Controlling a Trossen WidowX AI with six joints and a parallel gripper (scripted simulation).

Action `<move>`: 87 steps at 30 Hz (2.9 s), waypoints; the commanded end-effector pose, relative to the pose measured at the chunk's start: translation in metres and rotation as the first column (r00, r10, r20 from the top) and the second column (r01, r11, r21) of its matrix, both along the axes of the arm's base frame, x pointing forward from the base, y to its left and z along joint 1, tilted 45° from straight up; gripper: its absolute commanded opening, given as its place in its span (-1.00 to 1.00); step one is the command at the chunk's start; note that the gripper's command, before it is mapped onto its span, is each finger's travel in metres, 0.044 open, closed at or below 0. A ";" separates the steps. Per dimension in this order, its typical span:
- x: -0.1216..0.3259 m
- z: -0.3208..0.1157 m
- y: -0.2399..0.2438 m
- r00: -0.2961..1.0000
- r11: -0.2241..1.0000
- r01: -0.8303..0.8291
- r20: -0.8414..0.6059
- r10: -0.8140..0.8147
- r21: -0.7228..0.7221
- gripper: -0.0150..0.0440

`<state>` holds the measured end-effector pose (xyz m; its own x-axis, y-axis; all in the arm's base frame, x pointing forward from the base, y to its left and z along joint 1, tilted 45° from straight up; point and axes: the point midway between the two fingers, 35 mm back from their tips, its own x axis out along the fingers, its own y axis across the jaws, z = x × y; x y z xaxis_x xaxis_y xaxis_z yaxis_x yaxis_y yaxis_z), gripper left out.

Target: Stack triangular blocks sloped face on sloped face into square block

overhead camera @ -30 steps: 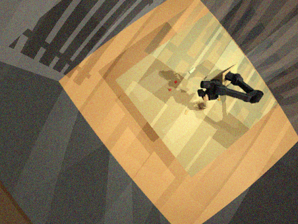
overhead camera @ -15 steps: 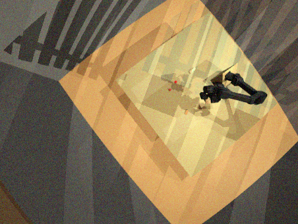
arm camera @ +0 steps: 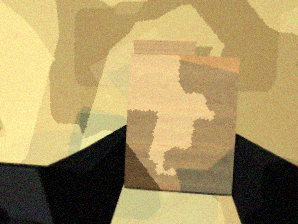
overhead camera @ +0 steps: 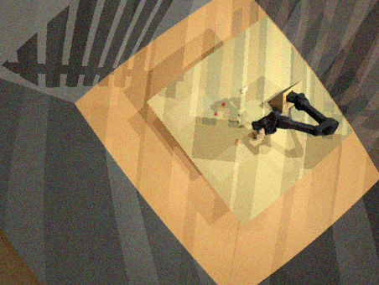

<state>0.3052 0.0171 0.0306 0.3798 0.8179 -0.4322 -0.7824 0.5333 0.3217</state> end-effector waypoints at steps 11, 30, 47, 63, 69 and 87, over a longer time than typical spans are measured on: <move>0.009 -0.014 0.039 1.000 1.000 0.000 0.003 0.000 0.018 -0.49; 0.009 -0.013 0.040 1.000 1.000 0.005 0.004 -0.005 0.022 -0.49; 0.009 -0.014 0.039 1.000 1.000 0.010 0.002 -0.010 0.021 -0.49; 0.012 -0.018 0.045 1.000 1.000 0.010 0.002 -0.010 0.020 -0.49; 0.014 -0.019 0.048 1.000 1.000 0.010 0.002 -0.010 0.019 -0.49; 0.017 -0.024 0.058 1.000 1.000 0.011 0.002 -0.011 0.021 -0.49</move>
